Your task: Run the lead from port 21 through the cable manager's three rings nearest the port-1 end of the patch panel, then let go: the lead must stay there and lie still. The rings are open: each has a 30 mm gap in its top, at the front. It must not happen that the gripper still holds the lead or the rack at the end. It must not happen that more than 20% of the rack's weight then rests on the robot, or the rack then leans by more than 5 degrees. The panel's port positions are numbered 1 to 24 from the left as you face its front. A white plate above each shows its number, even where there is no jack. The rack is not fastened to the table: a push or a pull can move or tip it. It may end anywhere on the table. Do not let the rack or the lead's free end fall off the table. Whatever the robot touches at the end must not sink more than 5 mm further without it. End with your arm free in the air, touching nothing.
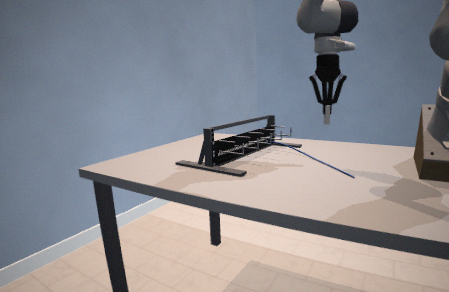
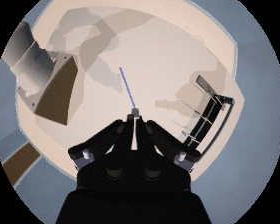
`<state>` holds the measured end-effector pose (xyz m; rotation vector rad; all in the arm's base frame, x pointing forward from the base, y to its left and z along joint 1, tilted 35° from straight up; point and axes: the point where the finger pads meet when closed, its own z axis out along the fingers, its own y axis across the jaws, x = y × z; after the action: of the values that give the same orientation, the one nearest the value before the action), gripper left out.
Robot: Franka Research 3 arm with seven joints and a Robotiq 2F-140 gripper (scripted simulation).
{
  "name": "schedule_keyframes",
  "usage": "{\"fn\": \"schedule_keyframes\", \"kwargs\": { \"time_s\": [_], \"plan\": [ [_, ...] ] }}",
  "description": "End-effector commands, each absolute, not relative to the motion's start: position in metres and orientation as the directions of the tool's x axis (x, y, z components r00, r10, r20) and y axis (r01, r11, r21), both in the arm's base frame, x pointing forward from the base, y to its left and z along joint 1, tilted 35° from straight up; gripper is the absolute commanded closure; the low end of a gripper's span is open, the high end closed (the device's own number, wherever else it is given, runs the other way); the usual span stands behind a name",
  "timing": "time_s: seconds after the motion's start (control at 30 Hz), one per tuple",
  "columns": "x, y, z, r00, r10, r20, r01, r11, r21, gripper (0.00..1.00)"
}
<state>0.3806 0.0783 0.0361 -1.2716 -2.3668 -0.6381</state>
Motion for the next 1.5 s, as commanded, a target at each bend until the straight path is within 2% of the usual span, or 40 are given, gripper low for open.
{"fn": "schedule_keyframes", "kwargs": {
  "time_s": [0.0, 0.53, 0.87, 0.9, 1.47],
  "plan": [
    [0.381, 0.080, 0.036, -0.511, 0.678, 0.529, 0.852, 0.481, 0.207, 1.00],
    [0.380, 0.080, 0.036, -0.515, 0.676, 0.528, 0.850, 0.484, 0.209, 1.00],
    [0.366, 0.077, 0.037, -0.789, 0.453, 0.415, 0.604, 0.697, 0.387, 1.00],
    [0.366, 0.077, 0.037, -0.789, 0.453, 0.415, 0.604, 0.697, 0.387, 0.80],
    [0.366, 0.077, 0.037, -0.789, 0.453, 0.415, 0.604, 0.697, 0.387, 0.80]
  ]
}}
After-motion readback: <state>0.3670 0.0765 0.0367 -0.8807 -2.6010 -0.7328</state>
